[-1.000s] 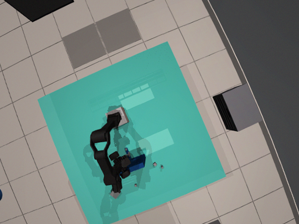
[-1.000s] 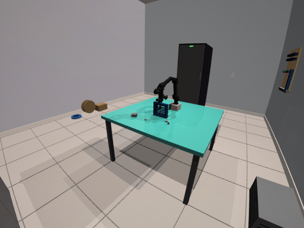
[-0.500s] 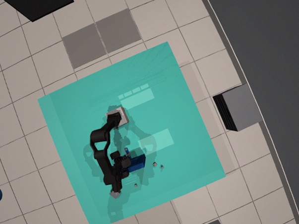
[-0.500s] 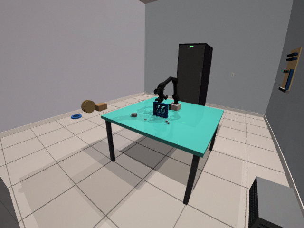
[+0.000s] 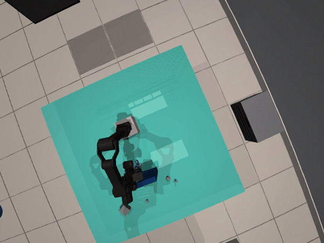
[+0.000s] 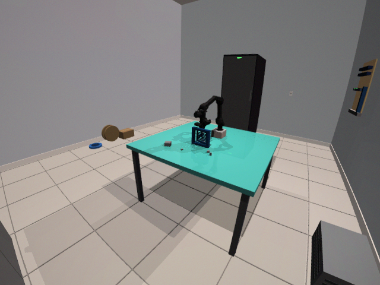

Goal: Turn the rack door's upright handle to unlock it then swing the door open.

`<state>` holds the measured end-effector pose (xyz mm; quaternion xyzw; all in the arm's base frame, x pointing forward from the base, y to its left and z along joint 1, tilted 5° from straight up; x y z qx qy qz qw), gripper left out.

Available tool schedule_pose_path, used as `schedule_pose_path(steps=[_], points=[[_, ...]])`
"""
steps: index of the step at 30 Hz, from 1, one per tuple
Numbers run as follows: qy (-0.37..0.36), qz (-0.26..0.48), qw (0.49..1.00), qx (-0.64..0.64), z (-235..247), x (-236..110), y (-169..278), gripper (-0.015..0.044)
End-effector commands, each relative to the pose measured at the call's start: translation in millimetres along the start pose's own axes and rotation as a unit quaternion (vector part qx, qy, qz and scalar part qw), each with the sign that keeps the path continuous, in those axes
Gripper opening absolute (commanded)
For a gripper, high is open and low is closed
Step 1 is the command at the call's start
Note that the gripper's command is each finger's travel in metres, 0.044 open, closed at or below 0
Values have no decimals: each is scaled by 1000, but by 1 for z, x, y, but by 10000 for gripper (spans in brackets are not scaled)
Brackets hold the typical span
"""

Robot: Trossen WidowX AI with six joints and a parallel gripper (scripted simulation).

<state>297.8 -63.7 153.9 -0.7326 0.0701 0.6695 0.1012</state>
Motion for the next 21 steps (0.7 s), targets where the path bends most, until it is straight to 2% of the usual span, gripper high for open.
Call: schedule_pose_path(steps=[1, 21], points=[[3, -2, 999, 50, 5, 0, -2, 11], [1, -3, 975, 223, 40, 1, -19, 11]])
Point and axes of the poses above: the point midway between the two fingers, 35 mm back from their tips, its own x axis out along the fingers, its own z axis across the jaws, y = z × x, the point moved 5 cm from there along -x, back along the fingers, and after that the axes turned 1 degree about x, right-handed, at the moved point
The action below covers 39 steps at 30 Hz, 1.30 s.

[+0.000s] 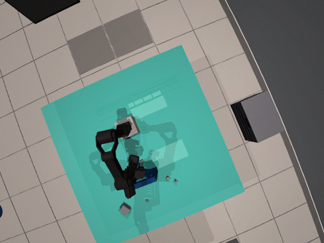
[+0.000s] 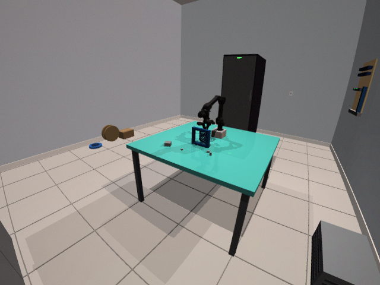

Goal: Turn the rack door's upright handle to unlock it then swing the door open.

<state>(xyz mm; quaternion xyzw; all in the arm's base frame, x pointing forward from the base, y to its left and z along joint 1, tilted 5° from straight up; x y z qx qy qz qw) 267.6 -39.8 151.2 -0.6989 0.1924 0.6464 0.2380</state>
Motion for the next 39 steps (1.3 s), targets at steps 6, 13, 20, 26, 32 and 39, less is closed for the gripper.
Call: schedule_pose_path(steps=[6, 13, 20, 26, 32, 39], points=[[3, -2, 996, 84, 17, 0, -5, 11], [3, -2, 991, 134, 29, 1, -11, 11], [2, -3, 983, 184, 41, 1, -17, 11], [1, -3, 974, 225, 50, 1, -23, 11], [1, -4, 964, 266, 58, 1, -30, 11], [0, -4, 950, 313, 68, 1, -39, 11]])
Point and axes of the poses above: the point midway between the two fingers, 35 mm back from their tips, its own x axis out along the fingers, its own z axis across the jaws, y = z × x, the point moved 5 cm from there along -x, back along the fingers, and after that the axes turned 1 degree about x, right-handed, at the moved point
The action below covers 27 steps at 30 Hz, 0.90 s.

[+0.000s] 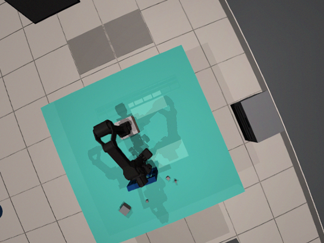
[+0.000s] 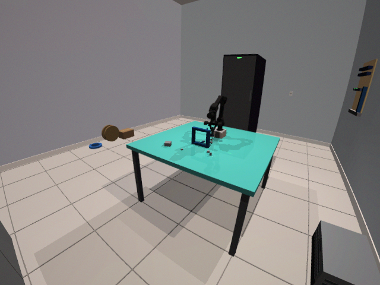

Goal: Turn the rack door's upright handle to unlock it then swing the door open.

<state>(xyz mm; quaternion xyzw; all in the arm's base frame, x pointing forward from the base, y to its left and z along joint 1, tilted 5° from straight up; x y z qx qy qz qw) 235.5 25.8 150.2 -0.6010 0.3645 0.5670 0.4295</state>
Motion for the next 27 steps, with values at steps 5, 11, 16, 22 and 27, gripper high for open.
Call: schedule_pose_path(steps=[5, 11, 16, 22, 27], points=[[3, -2, 998, 65, 14, 0, -4, 11], [2, -2, 994, 107, 24, 0, -8, 11], [2, -2, 990, 141, 32, 0, -11, 11], [1, -2, 983, 181, 42, 0, -16, 11], [1, -3, 977, 214, 49, 0, -21, 11]])
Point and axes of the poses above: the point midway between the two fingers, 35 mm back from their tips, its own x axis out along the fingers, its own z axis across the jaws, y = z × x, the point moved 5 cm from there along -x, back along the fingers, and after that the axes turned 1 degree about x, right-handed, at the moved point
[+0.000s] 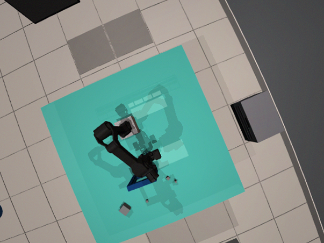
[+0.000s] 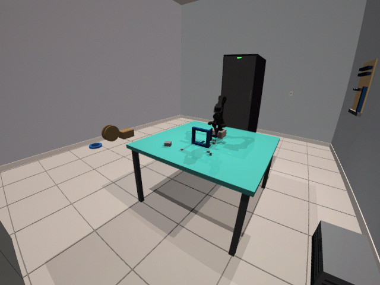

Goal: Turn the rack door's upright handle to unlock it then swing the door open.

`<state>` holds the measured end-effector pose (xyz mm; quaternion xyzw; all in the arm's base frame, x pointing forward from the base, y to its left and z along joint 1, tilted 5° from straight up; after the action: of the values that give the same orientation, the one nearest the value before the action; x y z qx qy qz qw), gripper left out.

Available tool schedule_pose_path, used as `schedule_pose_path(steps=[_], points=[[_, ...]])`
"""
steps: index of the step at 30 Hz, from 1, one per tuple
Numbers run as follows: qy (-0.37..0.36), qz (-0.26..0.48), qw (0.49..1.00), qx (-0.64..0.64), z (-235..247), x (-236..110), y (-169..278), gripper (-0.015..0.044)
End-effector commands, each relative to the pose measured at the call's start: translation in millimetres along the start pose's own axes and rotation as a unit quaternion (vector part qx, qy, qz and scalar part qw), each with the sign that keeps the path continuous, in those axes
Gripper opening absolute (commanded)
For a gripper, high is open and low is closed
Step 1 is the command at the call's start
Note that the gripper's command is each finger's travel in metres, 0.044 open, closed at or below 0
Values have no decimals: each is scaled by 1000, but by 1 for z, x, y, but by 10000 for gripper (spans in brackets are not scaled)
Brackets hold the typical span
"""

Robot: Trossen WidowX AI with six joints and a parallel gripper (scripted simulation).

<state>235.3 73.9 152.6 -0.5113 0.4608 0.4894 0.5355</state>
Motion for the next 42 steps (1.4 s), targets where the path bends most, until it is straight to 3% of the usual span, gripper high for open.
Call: schedule_pose_path(steps=[1, 25, 35, 42], points=[[2, 0, 999, 37, 7, 0, -2, 11], [1, 0, 995, 101, 23, 0, -7, 11], [1, 0, 995, 101, 23, 0, -7, 273], [1, 0, 995, 101, 24, -6, -8, 283]])
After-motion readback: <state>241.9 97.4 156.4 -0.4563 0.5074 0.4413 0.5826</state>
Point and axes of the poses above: the point midway between the two fingers, 35 mm back from their tips, its own x axis out along the fingers, its own z axis across the jaws, y = z × x, the point moved 5 cm from there along -x, back along the fingers, and after that the axes turned 1 degree about x, right-handed, at the moved point
